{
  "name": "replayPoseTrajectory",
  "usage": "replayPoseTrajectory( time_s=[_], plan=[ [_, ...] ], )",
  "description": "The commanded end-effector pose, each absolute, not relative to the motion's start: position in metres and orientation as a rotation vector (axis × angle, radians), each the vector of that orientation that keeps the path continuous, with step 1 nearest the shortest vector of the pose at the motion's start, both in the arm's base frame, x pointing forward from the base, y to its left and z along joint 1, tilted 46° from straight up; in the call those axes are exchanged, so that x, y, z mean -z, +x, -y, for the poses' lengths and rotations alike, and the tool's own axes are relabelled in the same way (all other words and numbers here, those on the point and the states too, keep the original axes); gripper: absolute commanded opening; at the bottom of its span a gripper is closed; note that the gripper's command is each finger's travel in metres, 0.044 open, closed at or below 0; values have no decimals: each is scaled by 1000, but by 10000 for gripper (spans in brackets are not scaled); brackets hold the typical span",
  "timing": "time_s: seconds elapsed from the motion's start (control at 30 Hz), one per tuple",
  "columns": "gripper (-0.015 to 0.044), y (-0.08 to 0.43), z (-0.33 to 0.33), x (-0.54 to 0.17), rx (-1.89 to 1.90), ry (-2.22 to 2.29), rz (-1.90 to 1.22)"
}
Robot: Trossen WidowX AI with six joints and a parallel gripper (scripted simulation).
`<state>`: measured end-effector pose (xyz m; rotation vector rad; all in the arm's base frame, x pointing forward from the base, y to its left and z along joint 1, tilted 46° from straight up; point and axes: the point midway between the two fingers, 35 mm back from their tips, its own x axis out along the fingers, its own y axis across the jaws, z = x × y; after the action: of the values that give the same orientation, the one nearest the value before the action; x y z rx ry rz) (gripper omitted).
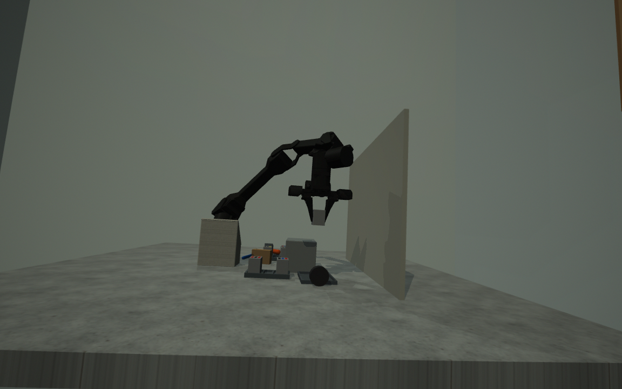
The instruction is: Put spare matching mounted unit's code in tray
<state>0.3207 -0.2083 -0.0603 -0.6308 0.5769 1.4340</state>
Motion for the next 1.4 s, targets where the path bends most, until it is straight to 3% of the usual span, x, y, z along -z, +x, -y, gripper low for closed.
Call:
replayPoseTrajectory(
  time_s=[0.0, 1.37],
  plan=[
    [0, 323, 211, 61, -1430, -653, -574],
    [0, 332, 186, 91, -1428, -655, -575]
  ],
)
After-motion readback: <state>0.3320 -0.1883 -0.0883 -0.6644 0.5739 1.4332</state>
